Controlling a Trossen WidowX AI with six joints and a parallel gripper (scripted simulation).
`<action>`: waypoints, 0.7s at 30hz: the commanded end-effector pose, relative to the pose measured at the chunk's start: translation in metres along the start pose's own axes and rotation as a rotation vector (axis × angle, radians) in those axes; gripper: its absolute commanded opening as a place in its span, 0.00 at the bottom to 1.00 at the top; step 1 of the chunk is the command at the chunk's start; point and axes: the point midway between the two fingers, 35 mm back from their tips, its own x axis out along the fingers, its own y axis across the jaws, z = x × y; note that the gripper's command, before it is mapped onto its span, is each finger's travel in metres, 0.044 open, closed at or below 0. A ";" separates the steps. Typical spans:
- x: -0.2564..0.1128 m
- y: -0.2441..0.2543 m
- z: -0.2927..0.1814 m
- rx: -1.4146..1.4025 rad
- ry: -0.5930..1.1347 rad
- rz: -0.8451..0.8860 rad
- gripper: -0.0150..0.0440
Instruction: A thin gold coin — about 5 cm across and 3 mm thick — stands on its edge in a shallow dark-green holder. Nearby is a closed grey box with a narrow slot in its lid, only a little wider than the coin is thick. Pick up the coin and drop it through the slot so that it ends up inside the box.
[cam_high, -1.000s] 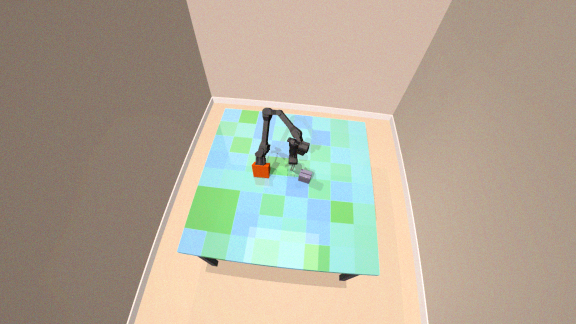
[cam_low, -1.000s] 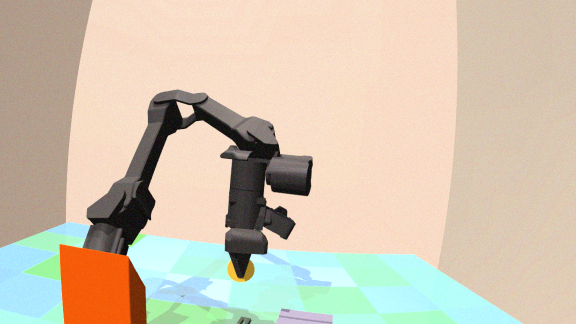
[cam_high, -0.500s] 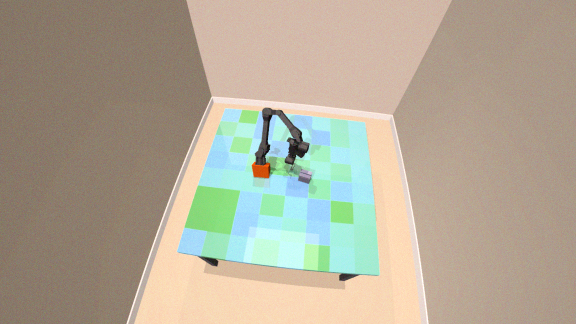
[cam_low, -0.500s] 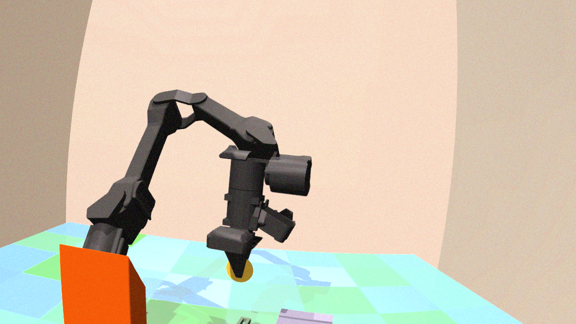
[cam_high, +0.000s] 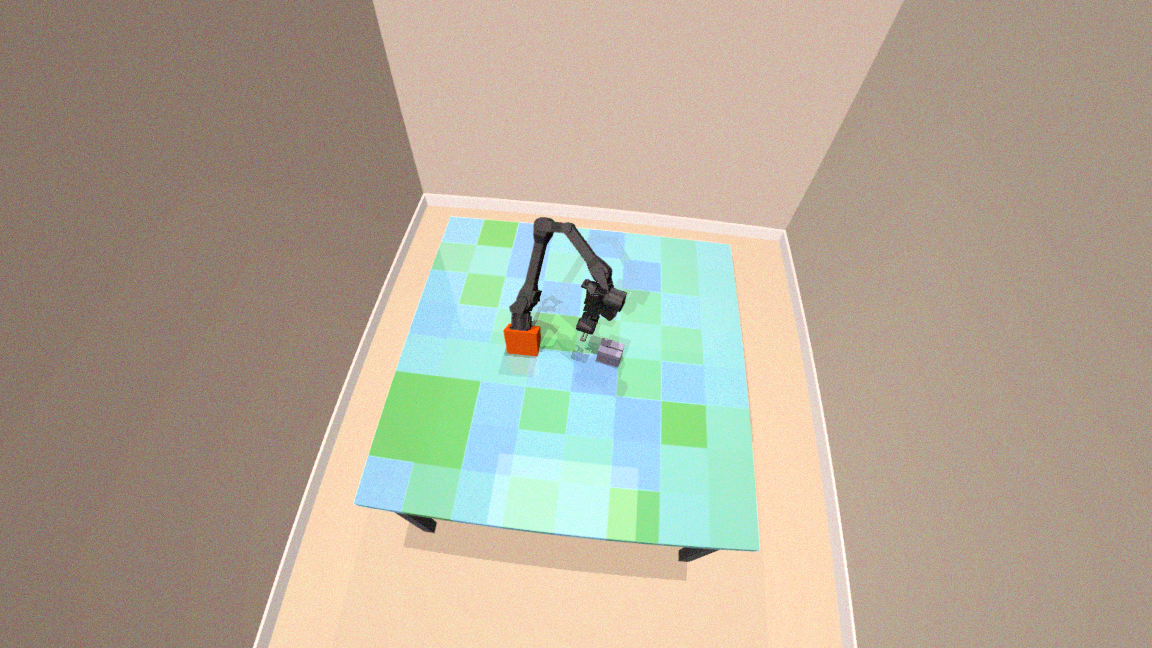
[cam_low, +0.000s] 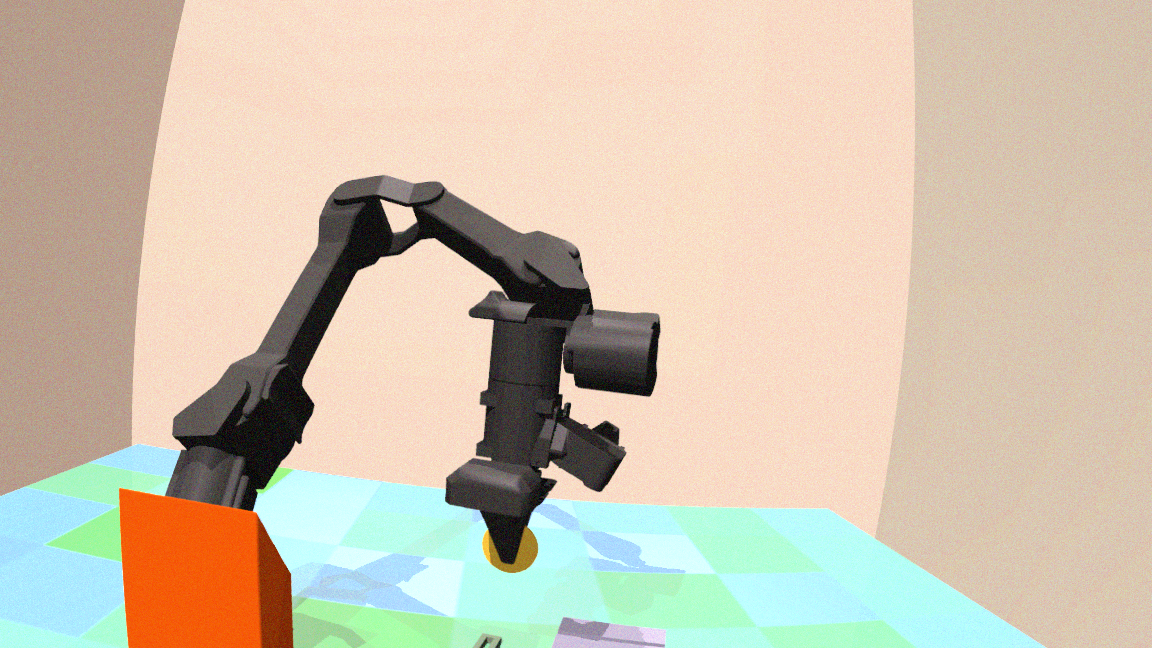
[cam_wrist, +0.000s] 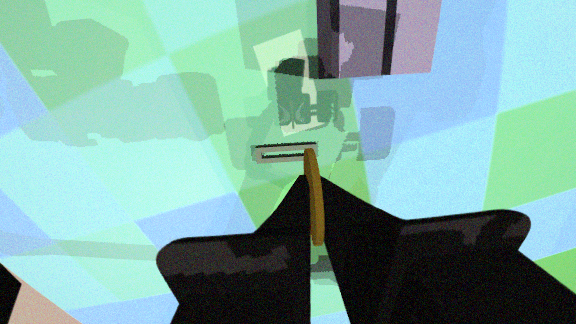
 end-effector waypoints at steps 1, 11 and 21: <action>-0.002 -0.004 0.011 -0.011 -0.013 -0.004 0.25; -0.004 -0.014 0.034 -0.011 -0.012 -0.006 0.25; -0.004 -0.026 0.057 -0.010 -0.009 -0.008 0.25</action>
